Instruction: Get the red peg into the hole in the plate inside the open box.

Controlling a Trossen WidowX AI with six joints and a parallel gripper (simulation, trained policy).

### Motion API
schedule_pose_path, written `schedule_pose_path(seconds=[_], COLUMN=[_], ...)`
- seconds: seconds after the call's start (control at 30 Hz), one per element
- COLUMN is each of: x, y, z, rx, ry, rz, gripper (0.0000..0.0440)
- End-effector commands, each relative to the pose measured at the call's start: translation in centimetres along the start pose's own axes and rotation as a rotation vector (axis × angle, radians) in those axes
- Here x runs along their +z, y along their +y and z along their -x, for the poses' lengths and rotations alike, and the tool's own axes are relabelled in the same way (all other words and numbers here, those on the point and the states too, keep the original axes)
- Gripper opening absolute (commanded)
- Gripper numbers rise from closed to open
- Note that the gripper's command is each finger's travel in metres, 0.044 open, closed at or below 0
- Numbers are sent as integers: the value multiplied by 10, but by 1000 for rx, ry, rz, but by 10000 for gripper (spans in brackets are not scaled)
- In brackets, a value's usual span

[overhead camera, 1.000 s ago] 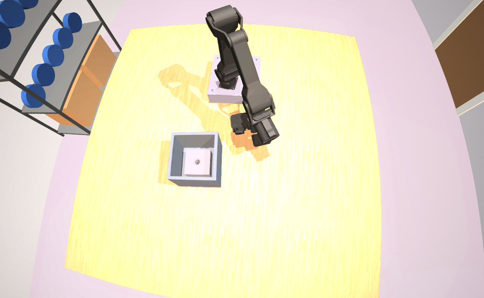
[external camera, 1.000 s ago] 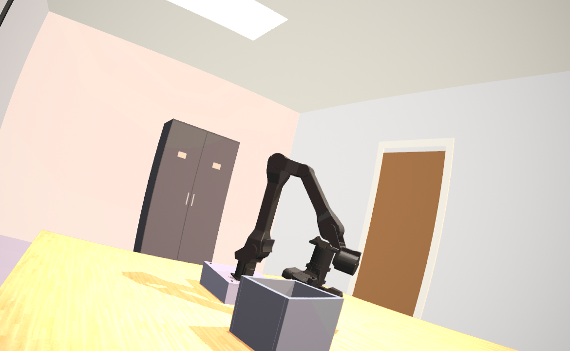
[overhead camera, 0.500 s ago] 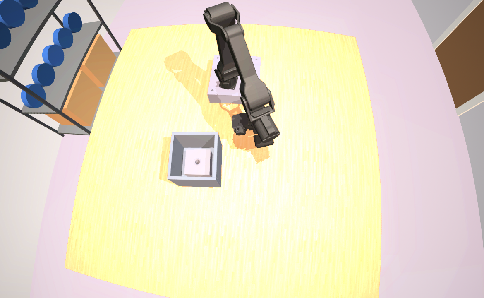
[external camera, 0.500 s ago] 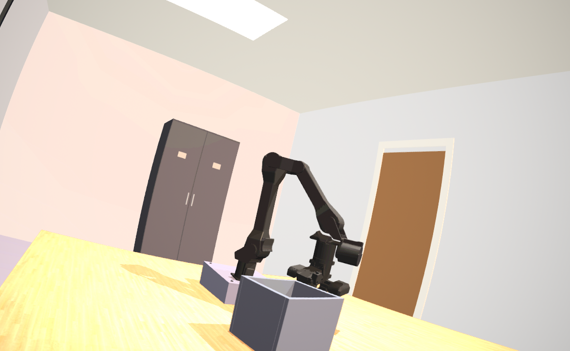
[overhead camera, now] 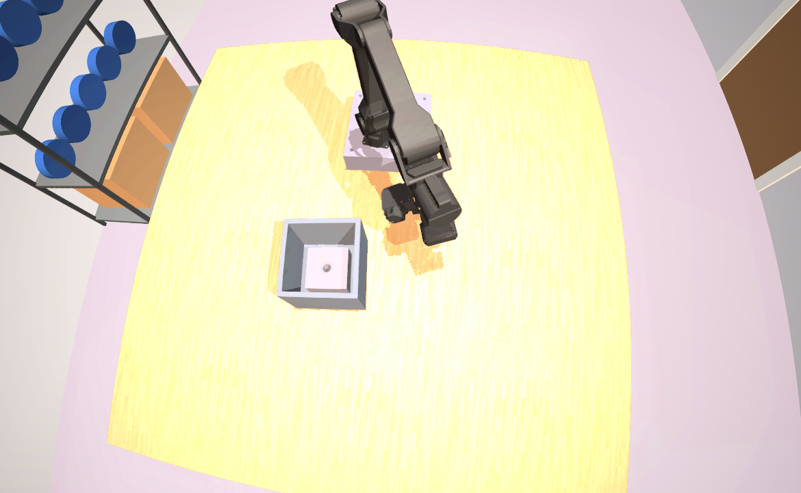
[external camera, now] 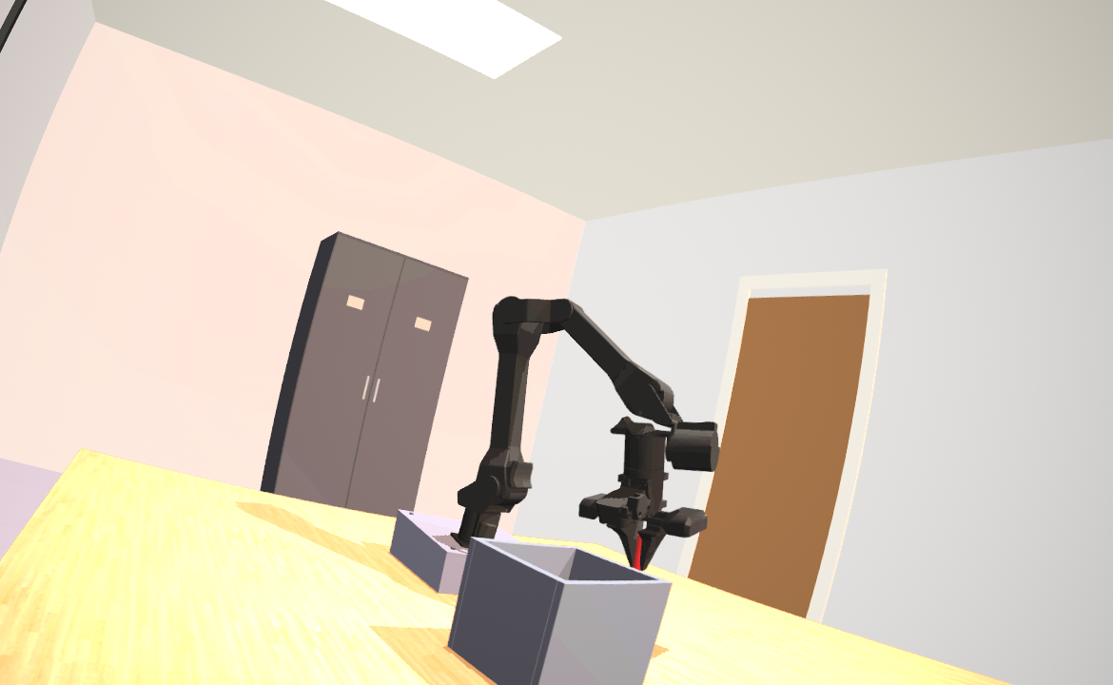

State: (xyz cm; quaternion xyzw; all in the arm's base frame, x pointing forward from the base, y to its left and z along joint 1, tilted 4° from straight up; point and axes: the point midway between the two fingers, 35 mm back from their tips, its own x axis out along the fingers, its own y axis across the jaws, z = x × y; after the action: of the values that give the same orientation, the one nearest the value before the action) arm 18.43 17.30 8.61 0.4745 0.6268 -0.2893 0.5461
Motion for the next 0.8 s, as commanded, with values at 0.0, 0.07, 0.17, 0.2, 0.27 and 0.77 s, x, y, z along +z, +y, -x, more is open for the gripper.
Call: schedule_pose_path(seconds=[0.0, 0.07, 0.17, 0.2, 0.27, 0.77], x=[-1, 1, 5, 7, 11, 63], y=[12, 16, 21, 22, 26, 40], z=[20, 30, 46, 51, 62, 116], rx=[54, 79, 114, 125, 147, 222], ry=[4, -4, -18, -24, -37, -187], rz=[21, 31, 42, 44, 47, 15], gripper=[0, 0, 0, 0, 0, 0])
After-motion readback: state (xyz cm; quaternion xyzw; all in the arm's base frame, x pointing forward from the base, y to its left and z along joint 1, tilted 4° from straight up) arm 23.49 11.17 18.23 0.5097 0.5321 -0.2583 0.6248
